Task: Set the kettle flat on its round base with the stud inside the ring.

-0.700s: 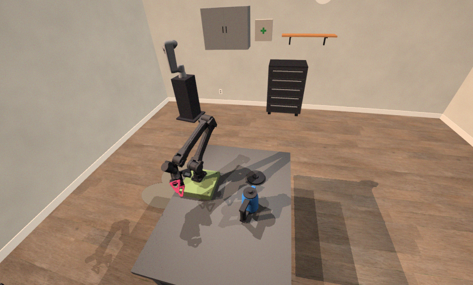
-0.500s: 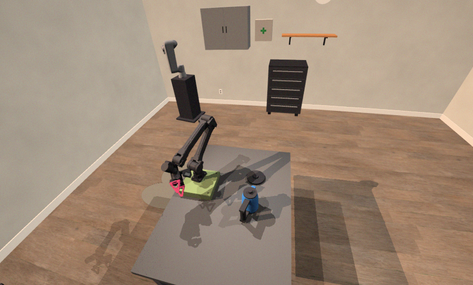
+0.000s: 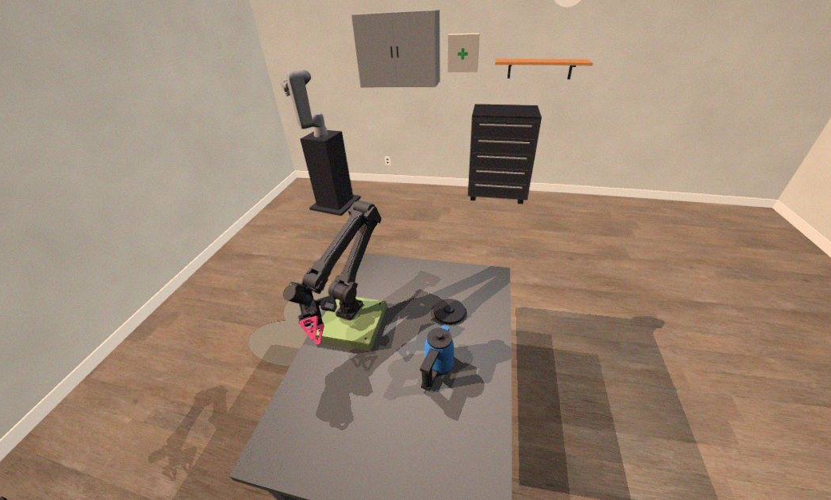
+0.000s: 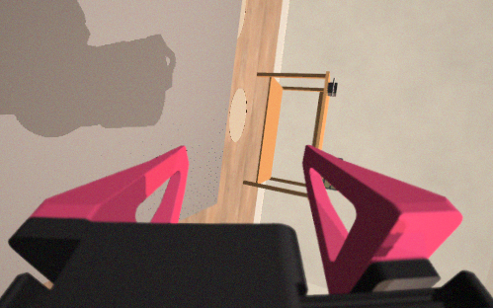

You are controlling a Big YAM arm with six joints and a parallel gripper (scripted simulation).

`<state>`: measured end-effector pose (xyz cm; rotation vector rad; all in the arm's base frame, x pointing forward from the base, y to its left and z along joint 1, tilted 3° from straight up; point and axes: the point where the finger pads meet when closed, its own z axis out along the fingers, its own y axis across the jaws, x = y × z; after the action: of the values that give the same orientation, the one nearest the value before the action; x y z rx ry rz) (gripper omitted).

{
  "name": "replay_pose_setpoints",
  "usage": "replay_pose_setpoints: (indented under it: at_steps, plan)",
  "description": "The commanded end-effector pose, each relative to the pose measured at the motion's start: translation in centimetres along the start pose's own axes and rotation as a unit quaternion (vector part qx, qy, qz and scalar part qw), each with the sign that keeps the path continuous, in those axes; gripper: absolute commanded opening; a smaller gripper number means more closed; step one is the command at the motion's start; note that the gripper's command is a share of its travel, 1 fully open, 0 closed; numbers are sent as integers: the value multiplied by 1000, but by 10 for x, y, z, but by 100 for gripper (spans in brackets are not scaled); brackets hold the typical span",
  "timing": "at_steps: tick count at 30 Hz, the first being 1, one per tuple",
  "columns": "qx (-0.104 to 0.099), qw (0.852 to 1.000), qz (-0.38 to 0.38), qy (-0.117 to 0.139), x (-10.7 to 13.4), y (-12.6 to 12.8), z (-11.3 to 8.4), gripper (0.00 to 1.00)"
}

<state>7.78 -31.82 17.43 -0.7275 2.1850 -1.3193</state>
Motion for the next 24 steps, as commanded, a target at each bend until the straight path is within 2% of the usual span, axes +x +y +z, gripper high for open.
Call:
replay_pose_setpoints:
  at_steps: [1, 13, 14, 18, 24]
  plan:
    - [15, 1000, -13, 5, 5, -24, -3, 74]
    - [17, 1000, -9, 1, 6, -37, -1, 74]
    - [2, 1000, 10, -3, 1, -13, 2, 74]
    - [13, 1000, 0, -1, 5, -38, 0, 74]
    - [3, 1000, 21, -6, 2, -32, 4, 74]
